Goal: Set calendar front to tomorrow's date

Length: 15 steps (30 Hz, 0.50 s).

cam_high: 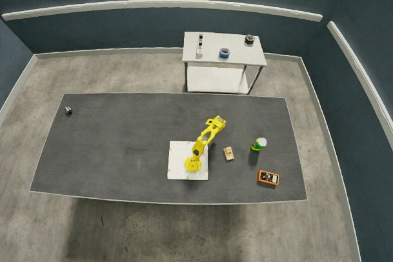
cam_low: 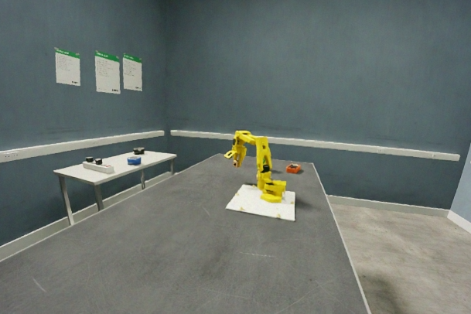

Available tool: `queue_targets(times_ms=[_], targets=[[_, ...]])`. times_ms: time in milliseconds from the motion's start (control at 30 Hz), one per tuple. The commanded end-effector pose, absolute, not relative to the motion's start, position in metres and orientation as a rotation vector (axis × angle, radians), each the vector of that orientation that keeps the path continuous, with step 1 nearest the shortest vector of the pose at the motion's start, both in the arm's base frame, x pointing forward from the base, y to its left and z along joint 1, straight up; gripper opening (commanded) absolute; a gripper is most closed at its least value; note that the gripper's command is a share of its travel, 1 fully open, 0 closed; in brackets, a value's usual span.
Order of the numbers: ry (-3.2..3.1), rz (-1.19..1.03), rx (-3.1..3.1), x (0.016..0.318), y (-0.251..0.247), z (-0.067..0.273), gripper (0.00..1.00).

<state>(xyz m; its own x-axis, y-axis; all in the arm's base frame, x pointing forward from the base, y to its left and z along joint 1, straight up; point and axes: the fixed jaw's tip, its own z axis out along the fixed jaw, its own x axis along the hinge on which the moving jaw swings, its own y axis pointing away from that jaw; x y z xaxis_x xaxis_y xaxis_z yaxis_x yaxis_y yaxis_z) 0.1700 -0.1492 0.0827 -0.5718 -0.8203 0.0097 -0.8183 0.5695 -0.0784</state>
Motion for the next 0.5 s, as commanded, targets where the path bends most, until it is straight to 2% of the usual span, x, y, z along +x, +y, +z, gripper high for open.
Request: queue_targets(times_ms=[0, 267, 467], targets=[[2.782, -0.123, -1.388, 0.166, -0.154, 0.085, 0.00], [2.800, -0.123, -1.354, 0.162, -0.158, 0.085, 0.00], [2.903, -0.124, -1.135, 0.135, -0.181, 0.085, 0.00]])
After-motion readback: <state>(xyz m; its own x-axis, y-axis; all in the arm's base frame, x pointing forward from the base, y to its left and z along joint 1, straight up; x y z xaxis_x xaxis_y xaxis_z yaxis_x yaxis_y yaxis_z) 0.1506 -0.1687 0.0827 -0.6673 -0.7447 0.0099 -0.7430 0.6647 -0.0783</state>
